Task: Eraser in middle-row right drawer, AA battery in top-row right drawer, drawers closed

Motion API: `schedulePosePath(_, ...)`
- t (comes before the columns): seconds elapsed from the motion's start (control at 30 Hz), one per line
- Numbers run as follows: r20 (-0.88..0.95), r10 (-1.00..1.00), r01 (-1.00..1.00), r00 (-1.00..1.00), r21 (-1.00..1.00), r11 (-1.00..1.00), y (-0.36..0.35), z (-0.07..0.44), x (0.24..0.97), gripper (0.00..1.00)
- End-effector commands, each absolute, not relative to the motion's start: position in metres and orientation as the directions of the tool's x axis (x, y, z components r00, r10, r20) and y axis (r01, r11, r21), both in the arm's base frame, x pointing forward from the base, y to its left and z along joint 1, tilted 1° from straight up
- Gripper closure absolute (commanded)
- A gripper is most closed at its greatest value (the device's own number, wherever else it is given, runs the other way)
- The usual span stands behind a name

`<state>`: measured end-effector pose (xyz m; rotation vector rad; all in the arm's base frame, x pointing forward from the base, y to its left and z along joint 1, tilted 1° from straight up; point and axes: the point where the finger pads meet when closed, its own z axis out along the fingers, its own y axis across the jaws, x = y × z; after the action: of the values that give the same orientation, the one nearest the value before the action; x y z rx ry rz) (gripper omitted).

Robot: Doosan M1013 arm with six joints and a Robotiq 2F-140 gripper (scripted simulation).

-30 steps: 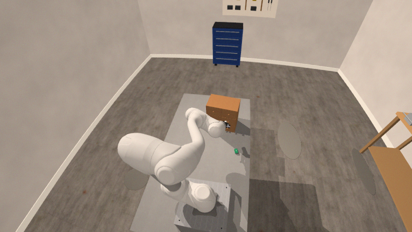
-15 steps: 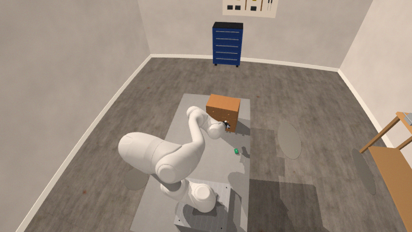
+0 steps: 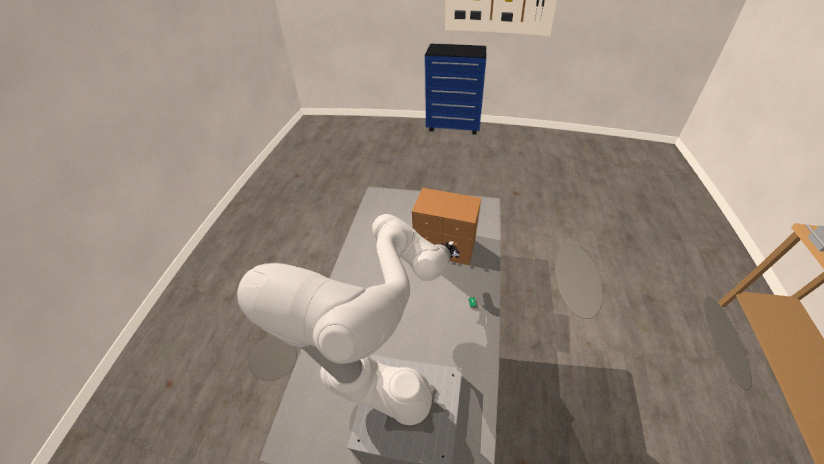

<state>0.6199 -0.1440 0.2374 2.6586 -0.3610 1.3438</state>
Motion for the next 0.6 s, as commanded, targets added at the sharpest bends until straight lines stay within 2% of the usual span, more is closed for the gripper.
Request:
schedulePosePath(0.0,0.829,-0.142,-0.237,0.541,-0.012,-0.971,-0.1466,0.2367,0.6206,1.00)
schedulePosePath(0.57,0.888,-0.118,-0.239,0.445,-0.010,-0.971,-0.1500,0.2276,0.6299,1.00)
